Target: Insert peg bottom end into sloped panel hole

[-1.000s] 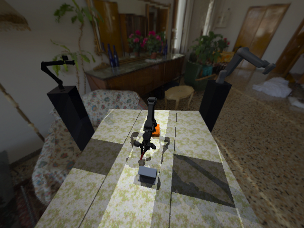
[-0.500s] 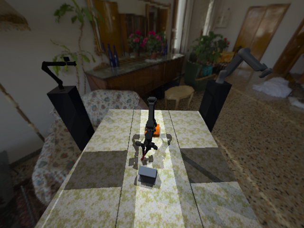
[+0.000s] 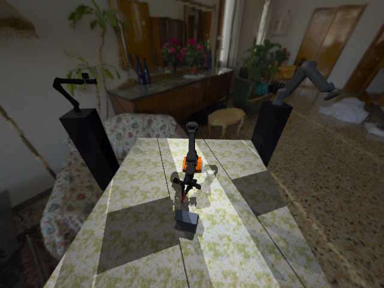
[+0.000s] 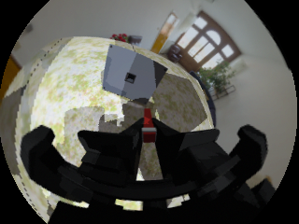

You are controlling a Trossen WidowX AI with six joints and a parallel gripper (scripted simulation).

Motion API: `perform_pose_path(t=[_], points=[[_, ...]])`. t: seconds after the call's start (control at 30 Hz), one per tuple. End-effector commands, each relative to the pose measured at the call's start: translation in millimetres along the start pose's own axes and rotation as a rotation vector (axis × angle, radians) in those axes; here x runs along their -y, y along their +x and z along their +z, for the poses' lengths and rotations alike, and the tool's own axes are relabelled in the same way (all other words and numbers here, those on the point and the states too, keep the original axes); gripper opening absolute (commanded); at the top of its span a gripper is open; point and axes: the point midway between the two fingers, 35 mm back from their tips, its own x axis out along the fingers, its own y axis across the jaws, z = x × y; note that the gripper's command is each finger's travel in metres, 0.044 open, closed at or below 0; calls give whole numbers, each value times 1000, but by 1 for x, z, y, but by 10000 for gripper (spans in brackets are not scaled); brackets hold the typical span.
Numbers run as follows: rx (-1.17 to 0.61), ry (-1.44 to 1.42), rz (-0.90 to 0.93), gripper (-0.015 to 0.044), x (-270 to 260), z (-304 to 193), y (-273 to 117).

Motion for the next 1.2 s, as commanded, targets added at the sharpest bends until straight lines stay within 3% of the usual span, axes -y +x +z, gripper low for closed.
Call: perform_pose_path(t=[0.0, 1.17], points=[[30, 28, -8, 0, -2, 2, -2], [221, 220, -4, 0, -27, 6, -19]])
